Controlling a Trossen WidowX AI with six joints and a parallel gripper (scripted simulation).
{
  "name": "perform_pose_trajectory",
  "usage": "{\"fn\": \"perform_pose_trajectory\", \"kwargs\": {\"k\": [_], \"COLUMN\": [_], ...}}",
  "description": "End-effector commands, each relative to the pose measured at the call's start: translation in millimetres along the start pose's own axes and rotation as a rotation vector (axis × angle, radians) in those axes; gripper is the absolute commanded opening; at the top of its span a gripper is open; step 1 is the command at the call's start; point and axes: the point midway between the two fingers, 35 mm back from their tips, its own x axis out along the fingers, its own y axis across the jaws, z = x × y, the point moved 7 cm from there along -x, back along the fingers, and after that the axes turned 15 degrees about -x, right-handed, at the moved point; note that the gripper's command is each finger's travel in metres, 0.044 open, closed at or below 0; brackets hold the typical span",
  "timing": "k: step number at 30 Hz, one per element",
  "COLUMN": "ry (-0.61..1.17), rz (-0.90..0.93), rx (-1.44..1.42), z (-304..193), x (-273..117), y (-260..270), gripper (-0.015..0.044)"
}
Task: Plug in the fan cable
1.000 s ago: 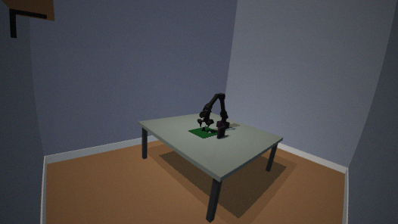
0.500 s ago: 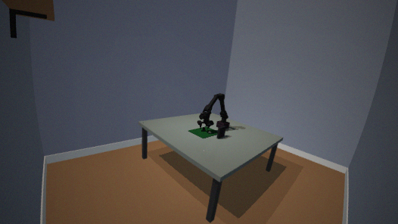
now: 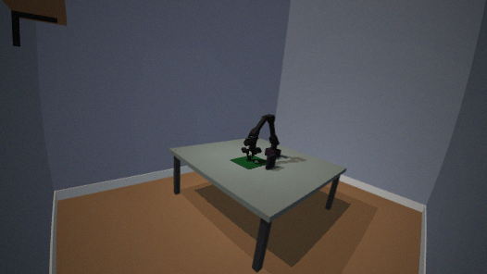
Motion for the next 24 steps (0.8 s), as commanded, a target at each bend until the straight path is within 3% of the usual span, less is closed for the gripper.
{"fn": "perform_pose_trajectory", "kwargs": {"k": [1,19,21,24], "ry": [0.0,0.0,0.0,0.0], "rz": [-0.001,-0.001,-0.001,-0.001], "rx": [0.0,0.0,0.0,0.0], "z": [0,0,0,-2], "x": [0,0,-2,-11], "y": [0,0,0,-1], "gripper": [0.017,0.005,0.0,0.0]}}
